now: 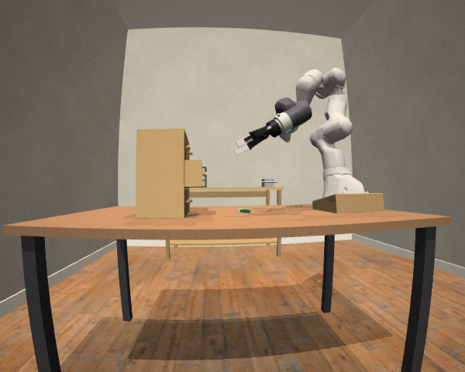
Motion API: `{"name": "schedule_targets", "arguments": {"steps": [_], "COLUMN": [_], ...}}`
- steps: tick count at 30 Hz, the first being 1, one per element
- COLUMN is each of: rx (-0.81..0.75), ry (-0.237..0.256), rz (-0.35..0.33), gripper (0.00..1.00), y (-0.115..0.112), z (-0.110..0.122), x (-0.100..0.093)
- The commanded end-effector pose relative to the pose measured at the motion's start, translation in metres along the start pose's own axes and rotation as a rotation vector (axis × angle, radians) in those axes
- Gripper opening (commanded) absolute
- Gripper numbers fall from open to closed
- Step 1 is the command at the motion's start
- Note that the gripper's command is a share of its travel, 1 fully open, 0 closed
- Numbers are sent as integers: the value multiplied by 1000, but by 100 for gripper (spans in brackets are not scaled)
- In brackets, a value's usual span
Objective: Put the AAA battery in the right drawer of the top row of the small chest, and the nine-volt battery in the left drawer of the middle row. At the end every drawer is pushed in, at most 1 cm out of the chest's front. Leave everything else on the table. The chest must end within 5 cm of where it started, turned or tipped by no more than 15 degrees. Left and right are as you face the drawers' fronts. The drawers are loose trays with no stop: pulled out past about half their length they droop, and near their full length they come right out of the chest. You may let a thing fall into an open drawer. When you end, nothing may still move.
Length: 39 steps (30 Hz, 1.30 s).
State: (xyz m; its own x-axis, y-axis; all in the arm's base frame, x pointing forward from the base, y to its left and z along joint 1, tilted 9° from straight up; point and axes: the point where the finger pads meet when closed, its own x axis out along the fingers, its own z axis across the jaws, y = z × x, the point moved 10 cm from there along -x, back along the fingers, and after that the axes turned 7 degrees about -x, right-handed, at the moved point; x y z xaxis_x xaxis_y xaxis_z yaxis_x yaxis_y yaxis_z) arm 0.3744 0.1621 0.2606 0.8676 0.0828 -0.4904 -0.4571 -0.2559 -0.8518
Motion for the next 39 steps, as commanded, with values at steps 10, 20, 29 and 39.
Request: {"name": "schedule_targets", "arguments": {"steps": [10,20,29,39], "rx": [527,644,769,899], "ry": [106,129,154,179], "rz": [-27,-37,-49,-64], "gripper": [100,100,100,100], "y": [-28,-34,-40,-46], "z": [-13,-16,-19,-23], "x": [13,16,18,21]}}
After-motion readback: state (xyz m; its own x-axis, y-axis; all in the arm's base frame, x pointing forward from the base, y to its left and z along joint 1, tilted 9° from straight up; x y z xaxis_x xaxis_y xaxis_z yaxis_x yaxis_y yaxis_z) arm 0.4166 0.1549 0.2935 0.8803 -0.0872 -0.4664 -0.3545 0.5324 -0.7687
